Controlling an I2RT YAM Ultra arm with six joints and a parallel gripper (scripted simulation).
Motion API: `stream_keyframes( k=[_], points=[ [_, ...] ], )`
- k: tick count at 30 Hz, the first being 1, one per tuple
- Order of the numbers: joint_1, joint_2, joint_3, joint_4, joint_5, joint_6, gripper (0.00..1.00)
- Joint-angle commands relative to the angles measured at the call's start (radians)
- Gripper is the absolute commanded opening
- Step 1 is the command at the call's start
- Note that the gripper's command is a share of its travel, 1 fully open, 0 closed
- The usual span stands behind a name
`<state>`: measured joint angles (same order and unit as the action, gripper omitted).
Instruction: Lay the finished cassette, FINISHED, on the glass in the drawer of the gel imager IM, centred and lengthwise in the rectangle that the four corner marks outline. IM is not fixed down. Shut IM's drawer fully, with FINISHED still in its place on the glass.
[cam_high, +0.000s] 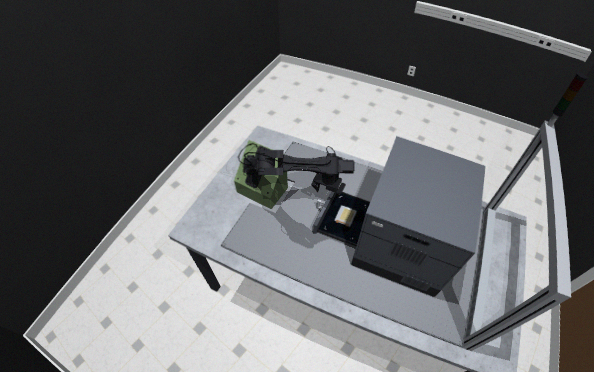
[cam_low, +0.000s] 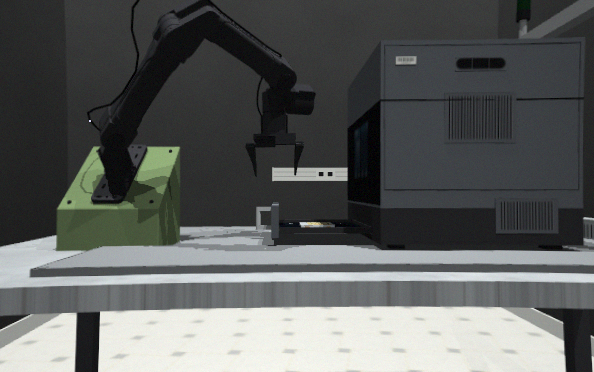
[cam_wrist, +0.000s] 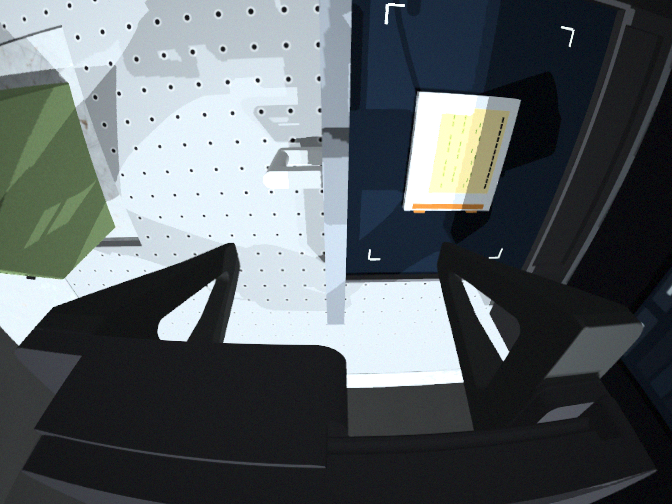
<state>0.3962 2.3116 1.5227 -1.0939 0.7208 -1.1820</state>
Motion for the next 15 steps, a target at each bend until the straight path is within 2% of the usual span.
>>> stream_keyframes(
  k=[1,15],
  points=[
    [0.032,-0.034,0.025,-0.011,-0.023,0.015,1.00],
    [0.032,-0.019,0.026,-0.012,-0.022,0.014,1.00]
  ],
)
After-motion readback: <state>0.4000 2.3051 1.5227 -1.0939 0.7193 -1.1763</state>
